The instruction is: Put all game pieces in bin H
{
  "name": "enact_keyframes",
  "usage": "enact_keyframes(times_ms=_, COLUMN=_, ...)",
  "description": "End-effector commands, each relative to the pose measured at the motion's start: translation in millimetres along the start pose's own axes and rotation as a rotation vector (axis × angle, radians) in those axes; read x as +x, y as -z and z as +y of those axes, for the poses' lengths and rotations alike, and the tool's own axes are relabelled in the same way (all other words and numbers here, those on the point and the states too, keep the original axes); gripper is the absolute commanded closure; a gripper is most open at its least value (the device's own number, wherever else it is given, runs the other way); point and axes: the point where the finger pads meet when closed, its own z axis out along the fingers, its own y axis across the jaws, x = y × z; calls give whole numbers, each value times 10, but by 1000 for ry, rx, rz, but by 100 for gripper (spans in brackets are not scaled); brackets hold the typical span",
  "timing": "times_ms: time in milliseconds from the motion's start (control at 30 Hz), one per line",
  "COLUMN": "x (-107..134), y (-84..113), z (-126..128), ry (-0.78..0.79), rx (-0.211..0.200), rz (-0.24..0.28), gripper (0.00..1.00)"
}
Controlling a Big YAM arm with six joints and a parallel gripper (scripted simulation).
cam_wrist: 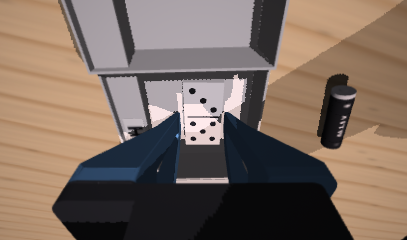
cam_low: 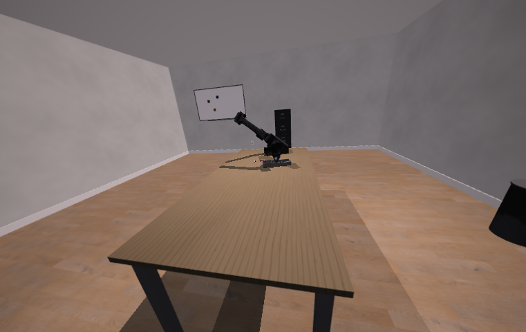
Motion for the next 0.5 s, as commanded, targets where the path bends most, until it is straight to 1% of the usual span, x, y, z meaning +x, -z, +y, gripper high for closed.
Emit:
enact_keyframes(times_ms=0, x=-23, y=90, z=95, ry=-2, rx=-26, rz=-2, gripper=70)
enact_keyframes(times_ms=233, x=-25, y=89, z=92, ry=-2, rx=-26, rz=-2, gripper=70)
enact_keyframes(times_ms=267, x=-15, y=174, z=43, ry=23, rx=-35, rz=-5, gripper=70)
enact_keyframes(times_ms=300, x=-4, y=201, z=33, ry=31, rx=-34, rz=-5, gripper=70)
enact_keyframes(times_ms=433, x=-23, y=293, z=127, ry=-6, rx=-46, rz=0, gripper=70)
enact_keyframes(times_ms=467, x=-23, y=293, z=127, ry=-6, rx=-46, rz=0, gripper=70)
